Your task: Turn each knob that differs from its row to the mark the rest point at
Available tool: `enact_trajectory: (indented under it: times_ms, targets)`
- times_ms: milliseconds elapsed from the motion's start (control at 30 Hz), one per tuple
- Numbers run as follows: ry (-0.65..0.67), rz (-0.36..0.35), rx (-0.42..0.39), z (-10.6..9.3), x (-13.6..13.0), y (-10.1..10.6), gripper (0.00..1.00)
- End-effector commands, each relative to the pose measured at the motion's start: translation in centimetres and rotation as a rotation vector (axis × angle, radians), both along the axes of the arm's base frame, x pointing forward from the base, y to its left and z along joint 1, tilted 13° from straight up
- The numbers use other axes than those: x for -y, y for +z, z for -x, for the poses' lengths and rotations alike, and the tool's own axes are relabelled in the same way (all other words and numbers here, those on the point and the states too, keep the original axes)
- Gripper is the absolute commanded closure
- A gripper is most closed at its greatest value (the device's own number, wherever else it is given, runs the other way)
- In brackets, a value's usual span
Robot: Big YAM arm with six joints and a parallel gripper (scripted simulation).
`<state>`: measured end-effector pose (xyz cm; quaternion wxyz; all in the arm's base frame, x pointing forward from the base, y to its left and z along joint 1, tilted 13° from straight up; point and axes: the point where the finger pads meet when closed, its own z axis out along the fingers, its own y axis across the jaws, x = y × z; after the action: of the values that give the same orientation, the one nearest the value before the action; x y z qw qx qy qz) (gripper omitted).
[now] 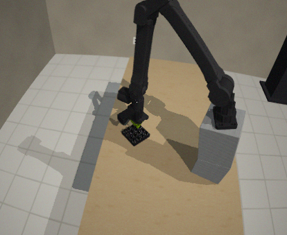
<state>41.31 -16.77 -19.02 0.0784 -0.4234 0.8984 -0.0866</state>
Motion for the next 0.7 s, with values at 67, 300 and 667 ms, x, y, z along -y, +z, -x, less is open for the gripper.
enact_trajectory:
  times_ms: [67, 300, 667]
  targets:
    - [0.003, -0.006, -0.005, 0.36, -0.35, -0.63, 0.81]
    - [0.004, -0.005, -0.002, 0.2, -0.54, -0.61, 0.81]
    - [0.004, -0.007, -0.005, 0.29, -0.65, -0.64, 0.81]
